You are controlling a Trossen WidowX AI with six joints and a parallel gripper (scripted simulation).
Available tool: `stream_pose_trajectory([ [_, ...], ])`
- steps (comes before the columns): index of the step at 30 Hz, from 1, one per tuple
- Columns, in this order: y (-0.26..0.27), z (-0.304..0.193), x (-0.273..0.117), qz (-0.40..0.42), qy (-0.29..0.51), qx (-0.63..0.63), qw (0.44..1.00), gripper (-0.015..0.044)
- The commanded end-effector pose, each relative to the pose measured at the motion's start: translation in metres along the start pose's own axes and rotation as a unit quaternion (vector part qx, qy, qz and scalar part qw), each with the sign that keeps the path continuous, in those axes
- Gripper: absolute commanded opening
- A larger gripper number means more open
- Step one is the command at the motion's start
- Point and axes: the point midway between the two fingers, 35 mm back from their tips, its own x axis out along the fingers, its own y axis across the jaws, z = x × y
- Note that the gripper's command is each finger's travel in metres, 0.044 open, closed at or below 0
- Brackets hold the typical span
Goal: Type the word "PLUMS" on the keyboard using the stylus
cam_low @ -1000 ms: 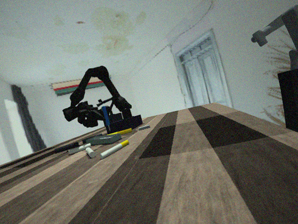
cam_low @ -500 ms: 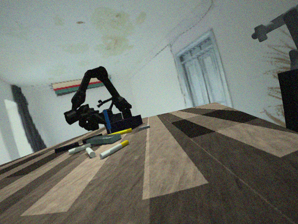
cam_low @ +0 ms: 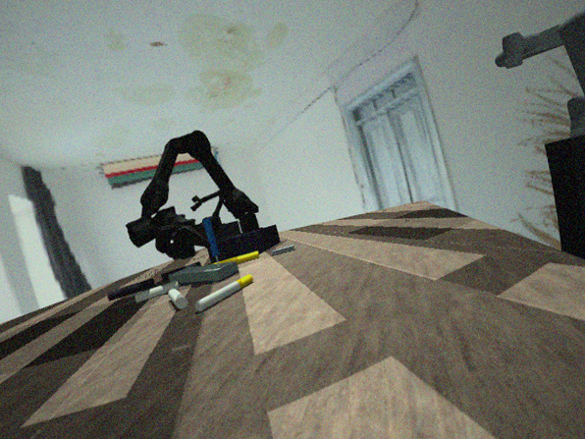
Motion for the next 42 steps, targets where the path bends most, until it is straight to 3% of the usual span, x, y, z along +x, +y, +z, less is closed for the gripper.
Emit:
stream_pose_trajectory([
  [1, 0.000, 0.002, 0.002, 0.000, 0.003, 0.004, 1.000, 0.0081],
  [31, 0.000, 0.009, 0.006, 0.000, 0.003, 0.004, 1.000, 0.0081],
  [42, 0.000, -0.023, -0.013, 0.000, 0.003, 0.004, 1.000, 0.0081],
])
